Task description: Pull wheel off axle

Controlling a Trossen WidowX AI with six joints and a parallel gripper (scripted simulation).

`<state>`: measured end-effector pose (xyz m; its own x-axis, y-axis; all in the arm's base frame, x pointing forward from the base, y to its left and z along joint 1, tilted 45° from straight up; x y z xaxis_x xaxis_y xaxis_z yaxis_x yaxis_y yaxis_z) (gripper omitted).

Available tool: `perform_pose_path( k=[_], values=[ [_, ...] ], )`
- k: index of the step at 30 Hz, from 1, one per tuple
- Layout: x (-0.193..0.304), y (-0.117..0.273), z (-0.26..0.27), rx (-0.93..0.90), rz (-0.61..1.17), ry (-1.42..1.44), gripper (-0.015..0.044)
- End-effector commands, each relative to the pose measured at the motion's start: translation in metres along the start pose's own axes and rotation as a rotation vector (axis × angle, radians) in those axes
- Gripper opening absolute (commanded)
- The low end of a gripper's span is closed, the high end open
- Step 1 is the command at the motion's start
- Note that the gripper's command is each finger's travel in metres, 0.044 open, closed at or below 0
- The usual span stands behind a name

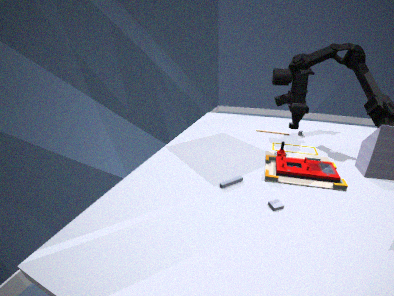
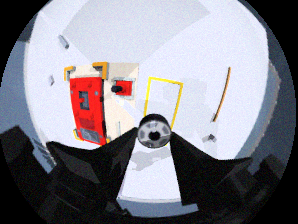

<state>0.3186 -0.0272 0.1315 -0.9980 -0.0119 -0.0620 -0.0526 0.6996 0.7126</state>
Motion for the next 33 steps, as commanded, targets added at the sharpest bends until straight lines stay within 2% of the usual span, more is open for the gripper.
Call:
perform_pose_path(
  k=[1, 7, 17, 33],
  values=[
    [0.015, 0.002, -0.019, 0.006, 0.0, 0.006, 0.0],
    [0.019, 0.001, -0.024, 0.007, 0.0, 0.005, 0.0],
    [0.019, -0.024, -0.024, 0.007, 0.0, 0.005, 0.0],
    [0.02, -0.102, -0.026, 0.011, 0.0, 0.005, 0.0]
  ],
)
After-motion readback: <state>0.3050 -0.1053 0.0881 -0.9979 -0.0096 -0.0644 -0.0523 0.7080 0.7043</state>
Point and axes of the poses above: the point midway between the two fingers, 35 mm back from their tips, its own y axis back along the fingers, its own z axis across the jaws, x = y × z, the point moved 5 cm from there along y, back along the fingers, and after that the axes turned 1 degree about -y, right-handed, at the moved point
